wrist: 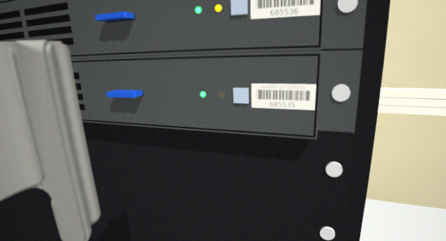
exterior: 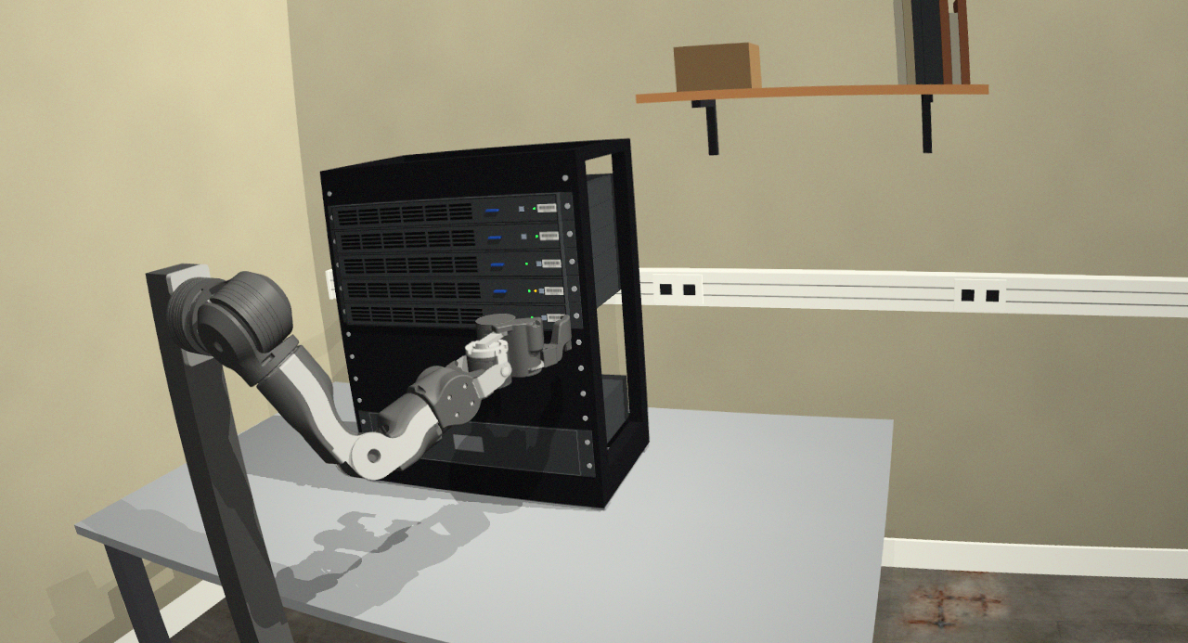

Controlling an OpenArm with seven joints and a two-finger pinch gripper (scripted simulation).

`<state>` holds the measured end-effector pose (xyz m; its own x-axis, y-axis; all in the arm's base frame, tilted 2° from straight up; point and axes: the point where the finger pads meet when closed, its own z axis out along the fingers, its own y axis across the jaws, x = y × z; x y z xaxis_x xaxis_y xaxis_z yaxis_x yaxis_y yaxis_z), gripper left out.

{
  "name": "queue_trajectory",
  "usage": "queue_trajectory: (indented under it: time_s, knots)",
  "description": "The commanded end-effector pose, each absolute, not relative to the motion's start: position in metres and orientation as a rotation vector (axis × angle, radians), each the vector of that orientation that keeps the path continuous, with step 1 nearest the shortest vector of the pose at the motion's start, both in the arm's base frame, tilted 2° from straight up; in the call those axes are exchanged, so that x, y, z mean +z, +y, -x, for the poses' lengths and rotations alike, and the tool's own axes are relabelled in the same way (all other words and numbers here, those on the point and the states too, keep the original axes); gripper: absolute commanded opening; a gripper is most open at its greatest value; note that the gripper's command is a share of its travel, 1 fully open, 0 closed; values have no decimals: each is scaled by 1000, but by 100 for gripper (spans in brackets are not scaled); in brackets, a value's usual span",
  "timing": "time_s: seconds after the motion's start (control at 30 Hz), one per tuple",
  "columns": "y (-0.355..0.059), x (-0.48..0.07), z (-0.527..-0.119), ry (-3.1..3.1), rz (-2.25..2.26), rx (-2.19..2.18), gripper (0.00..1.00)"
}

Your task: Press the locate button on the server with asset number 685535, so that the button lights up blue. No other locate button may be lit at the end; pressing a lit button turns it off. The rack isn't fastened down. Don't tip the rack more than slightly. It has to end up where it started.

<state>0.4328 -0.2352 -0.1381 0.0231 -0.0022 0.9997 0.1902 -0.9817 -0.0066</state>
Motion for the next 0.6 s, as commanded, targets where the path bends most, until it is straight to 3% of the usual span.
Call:
queue_trajectory:
  time_s: [0.0,0.57]
  knots:
    - [-236,-137,-431,-199,2142,-2093,60]
    - [-240,-137,-409,-199,2142,-2093,60]
